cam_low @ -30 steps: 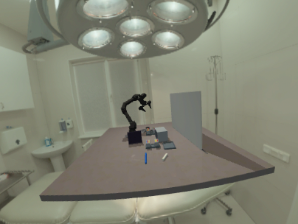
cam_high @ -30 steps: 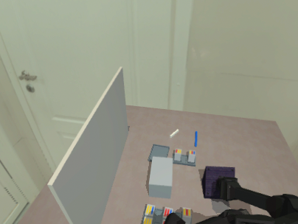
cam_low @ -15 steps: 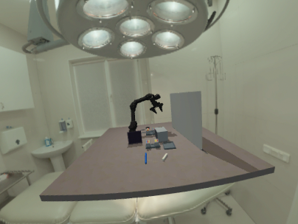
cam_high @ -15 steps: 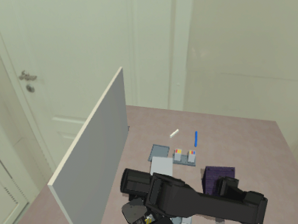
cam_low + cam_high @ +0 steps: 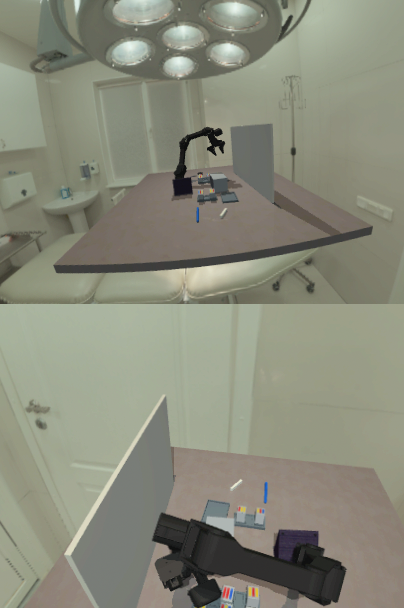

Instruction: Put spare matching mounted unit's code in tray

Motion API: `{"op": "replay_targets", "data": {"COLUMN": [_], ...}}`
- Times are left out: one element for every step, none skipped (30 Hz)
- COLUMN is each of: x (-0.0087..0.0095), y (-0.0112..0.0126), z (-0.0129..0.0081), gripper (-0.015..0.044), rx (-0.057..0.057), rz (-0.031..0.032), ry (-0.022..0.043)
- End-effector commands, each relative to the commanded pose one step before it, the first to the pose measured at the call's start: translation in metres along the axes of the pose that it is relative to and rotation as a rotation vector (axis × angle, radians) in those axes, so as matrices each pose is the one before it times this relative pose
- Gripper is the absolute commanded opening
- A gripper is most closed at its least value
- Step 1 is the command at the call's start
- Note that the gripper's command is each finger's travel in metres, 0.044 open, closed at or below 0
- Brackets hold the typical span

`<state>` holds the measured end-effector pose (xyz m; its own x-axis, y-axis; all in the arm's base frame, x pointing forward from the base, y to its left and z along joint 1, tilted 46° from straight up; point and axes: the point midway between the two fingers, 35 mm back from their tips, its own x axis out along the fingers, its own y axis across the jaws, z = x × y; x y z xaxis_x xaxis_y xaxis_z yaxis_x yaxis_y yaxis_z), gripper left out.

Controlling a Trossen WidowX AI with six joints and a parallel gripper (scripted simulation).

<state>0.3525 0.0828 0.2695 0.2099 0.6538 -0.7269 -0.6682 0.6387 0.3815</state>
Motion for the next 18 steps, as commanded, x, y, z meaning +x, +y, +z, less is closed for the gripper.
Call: {"op": "replay_targets", "data": {"x": [0.00016, 0.0, 0.0004, 0.00121, 0.00213, 0.00285, 0.00316, 0.00347, 0.00378, 0.00409, 0.00439, 0.00469, 0.00498, 0.00527, 0.00457, 0.00405, 0.00416, 0.00428], "y": [-0.00228, 0.0, 0.00179, 0.00538, 0.00909, 0.01137, 0.01168, 0.01195, 0.0122, 0.01241, 0.01259, 0.01274, 0.01285, 0.01295, 0.0107, 0.00913, 0.0091, 0.00908], "z": [-0.00088, 0.0, -0.00138, -0.00413, -0.00678, -0.008, -0.00759, -0.00715, -0.00671, -0.00625, -0.00578, -0.00531, -0.00484, -0.00437, -0.00318, -0.00243, -0.0022, -0.00198], "gripper": [0.044, 0.044, 0.044, 0.044, 0.044, 0.044, 0.044, 0.044, 0.044, 0.044, 0.044, 0.044, 0.044, 0.044, 0.044, 0.044, 0.044, 0.044], "rx": [-0.0006, 0.0, -0.0105, -0.0314, -0.0524, -0.064, -0.0639, -0.0638, -0.0637, -0.0636, -0.0635, -0.0633, -0.0632, -0.0631, -0.0518, -0.044, -0.0438, -0.0436], "rz": [-0.00308, 0.0, 0.00344, 0.01046, 0.01789, 0.02257, 0.02326, 0.02384, 0.02432, 0.0247, 0.02499, 0.02517, 0.02524, 0.02524, 0.02067, 0.01749, 0.01731, 0.01711], "ry": [0.0043, 0.0, 0.0025, 0.00729, 0.01141, 0.01267, 0.01123, 0.00974, 0.00823, 0.00669, 0.00514, 0.00357, 0.00201, 0.00045, -0.00079, -0.00149, -0.00223, -0.00295]}}
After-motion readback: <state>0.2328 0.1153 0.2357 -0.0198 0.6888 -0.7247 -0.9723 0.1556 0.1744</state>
